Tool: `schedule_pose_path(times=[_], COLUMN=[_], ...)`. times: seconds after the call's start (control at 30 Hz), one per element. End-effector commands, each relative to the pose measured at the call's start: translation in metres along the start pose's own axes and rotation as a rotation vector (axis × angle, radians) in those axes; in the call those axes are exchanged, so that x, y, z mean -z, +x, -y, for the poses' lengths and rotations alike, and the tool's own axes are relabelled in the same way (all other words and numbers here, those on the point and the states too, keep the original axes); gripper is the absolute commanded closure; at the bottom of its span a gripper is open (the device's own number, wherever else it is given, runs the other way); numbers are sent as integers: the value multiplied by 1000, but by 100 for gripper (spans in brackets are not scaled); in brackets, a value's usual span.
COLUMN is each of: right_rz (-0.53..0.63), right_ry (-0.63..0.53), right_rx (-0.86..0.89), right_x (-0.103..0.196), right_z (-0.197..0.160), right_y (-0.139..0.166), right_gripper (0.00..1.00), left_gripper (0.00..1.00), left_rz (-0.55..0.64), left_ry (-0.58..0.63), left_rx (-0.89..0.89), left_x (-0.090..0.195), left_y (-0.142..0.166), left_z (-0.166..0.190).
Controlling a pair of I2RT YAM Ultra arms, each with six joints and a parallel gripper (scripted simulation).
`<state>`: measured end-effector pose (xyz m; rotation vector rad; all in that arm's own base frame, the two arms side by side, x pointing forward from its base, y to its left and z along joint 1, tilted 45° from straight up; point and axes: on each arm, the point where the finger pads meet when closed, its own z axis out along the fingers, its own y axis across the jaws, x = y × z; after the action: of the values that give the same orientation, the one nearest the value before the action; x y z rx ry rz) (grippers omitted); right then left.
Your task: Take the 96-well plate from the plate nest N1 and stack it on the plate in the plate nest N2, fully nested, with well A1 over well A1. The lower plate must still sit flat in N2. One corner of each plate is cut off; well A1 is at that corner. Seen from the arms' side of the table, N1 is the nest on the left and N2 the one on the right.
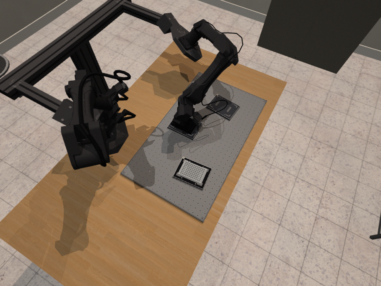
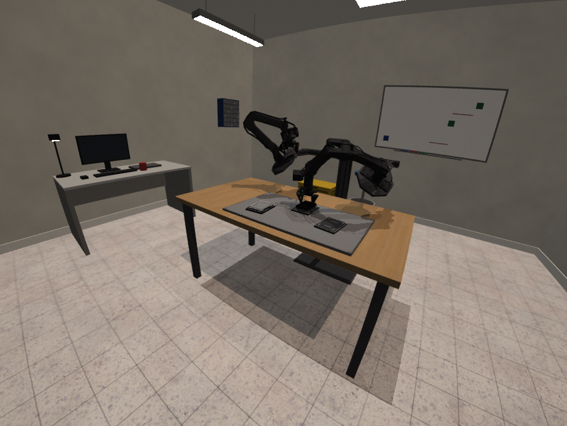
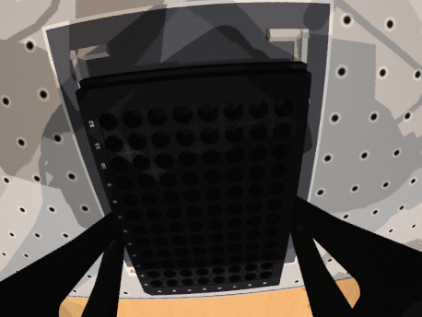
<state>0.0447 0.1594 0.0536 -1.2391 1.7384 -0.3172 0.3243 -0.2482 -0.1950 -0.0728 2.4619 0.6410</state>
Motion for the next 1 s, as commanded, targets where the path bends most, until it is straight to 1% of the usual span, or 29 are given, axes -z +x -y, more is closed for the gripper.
schedule_pose_path(times=[0.0, 0.17, 0.27, 0.3, 0.37, 0.47, 0.53, 0.6, 0.67, 0.87, 0.97], right_rz=[14, 14, 14, 14, 14, 14, 14, 14, 14, 14, 14], right_ry=[4, 4, 4, 4, 4, 4, 4, 4, 4, 4, 4], right_rx=[-2, -2, -2, -2, -2, -2, -2, -2, -2, -2, -2], right_x=[3, 3, 3, 3, 3, 3, 3, 3, 3, 3, 3], right_z=[-2, -2, -2, -2, -2, -2, -2, -2, -2, -2, -2], right_y=[-6, -6, -6, -6, -6, -6, -6, -6, -6, -6, -6], right_gripper=[0, 0, 0, 0, 0, 0, 0, 0, 0, 0, 0], left_gripper=[21, 21, 21, 21, 21, 21, 21, 21, 0, 0, 0], left_rz=[12, 26, 25, 27, 27, 21, 13, 19, 19, -1, -2], left_ry=[17, 23, 20, 24, 24, 15, 4, 13, 13, 7, 8], left_rx=[-1, 7, -4, 6, 6, 7, 6, 8, 8, -28, -23], left_x=[4, -5, -15, -17, -17, -25, -26, -14, -14, -5, -3], left_y=[-1, -7, -2, -5, -5, -4, -1, -7, -7, 3, 3], left_z=[2, 2, 2, 4, 4, 1, -2, 1, 1, -2, -2])
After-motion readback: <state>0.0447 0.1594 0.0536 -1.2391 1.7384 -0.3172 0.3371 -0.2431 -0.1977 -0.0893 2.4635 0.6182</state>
